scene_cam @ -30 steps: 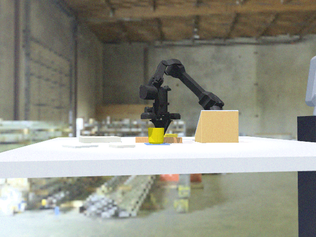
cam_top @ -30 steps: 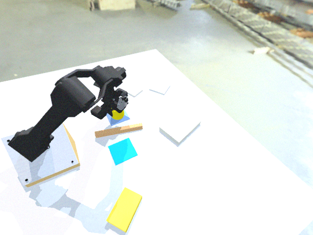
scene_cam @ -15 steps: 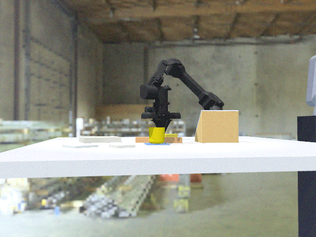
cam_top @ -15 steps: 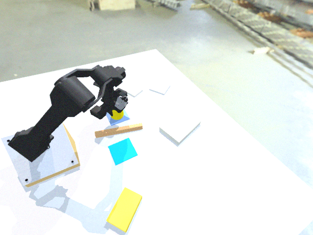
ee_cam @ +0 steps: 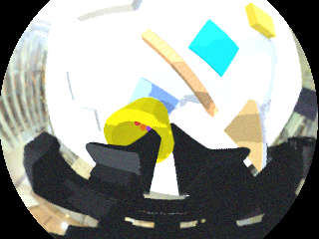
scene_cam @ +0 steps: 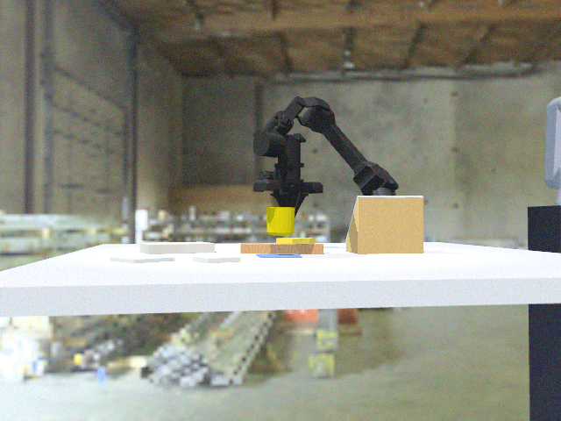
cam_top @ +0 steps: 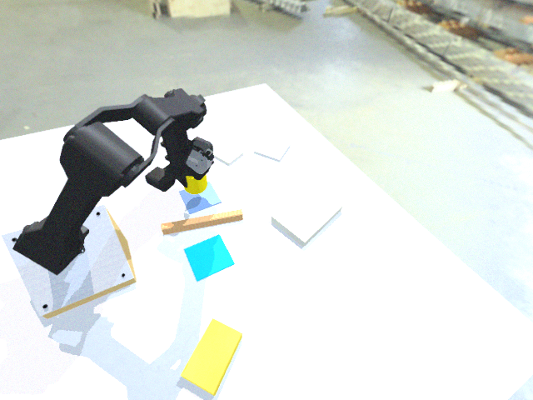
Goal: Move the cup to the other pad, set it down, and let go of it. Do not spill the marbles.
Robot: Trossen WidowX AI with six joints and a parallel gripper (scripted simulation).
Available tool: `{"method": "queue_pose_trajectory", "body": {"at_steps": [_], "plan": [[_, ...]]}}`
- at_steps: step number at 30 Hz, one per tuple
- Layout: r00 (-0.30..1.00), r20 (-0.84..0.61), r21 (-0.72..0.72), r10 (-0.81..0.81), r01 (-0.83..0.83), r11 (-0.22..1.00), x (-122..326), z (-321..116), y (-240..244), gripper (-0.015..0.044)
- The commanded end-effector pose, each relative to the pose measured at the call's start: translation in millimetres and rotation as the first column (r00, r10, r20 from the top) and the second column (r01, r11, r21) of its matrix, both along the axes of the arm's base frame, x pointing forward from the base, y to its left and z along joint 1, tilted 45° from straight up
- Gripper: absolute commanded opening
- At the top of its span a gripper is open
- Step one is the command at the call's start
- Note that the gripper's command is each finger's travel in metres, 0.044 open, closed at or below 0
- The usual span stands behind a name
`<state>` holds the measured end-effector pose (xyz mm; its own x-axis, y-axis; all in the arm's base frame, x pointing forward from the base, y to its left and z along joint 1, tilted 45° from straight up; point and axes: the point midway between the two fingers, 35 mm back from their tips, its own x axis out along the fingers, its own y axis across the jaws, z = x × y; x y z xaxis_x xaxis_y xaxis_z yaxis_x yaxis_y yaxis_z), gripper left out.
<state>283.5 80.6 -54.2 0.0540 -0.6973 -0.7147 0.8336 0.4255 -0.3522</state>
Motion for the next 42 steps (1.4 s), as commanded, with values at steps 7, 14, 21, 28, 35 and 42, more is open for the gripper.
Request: {"method": "queue_pose_trajectory", "body": {"at_steps": [7,14,21,28,35,42], "plan": [[1.000,-0.001,0.000,0.001,-0.001,1.000,0,0,0,0.0000],[1.000,-0.001,0.000,0.001,-0.001,1.000,0,0,0,0.0000],[1.000,0.001,0.001,-0.001,0.001,1.000,-1,7,-7,0.0000],[1.000,0.002,0.002,-0.002,0.002,1.000,-3,17,-17,0.0000],[1.000,0.002,0.003,-0.003,0.003,1.000,-4,27,-26,0.0000],[1.000,0.003,0.003,-0.003,0.003,1.000,-6,37,-36,0.0000]]}}
